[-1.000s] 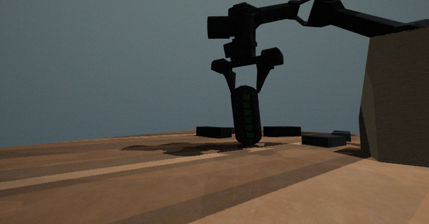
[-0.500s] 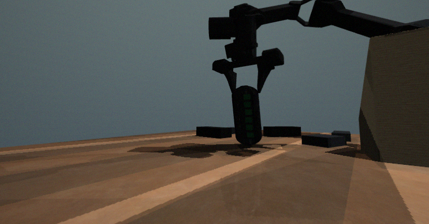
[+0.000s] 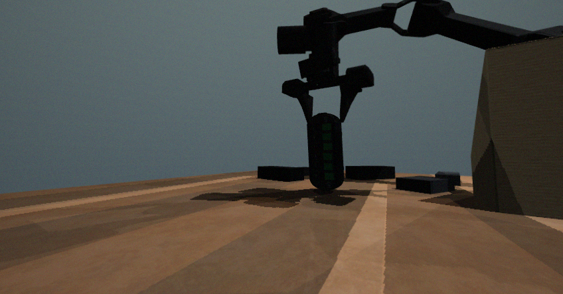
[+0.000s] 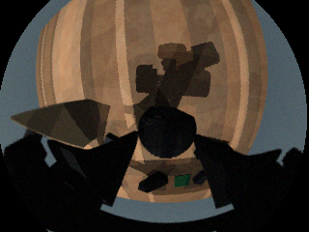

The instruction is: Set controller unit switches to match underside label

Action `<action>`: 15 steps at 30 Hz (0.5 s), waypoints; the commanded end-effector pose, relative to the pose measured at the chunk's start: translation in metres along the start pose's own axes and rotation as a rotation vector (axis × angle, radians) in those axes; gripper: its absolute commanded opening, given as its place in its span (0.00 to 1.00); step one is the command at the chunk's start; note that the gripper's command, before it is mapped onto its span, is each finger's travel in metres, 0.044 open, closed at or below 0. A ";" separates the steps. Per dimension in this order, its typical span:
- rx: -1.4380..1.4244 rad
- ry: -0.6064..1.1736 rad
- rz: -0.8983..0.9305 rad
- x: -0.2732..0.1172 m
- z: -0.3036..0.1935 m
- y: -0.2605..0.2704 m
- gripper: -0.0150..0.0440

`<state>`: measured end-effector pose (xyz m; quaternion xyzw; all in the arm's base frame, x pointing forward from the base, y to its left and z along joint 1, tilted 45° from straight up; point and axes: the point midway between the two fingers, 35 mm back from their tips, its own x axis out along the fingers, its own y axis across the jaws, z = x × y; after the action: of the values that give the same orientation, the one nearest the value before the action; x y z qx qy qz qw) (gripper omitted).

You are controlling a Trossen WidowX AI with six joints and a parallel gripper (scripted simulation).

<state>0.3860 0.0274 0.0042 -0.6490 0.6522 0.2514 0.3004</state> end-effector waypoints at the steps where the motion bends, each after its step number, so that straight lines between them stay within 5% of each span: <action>1: -0.003 0.009 0.001 0.001 -0.006 0.000 0.82; 15: -0.003 0.010 0.001 0.002 -0.017 0.000 0.82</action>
<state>0.3852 0.0185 0.0130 -0.6494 0.6521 0.2516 0.2997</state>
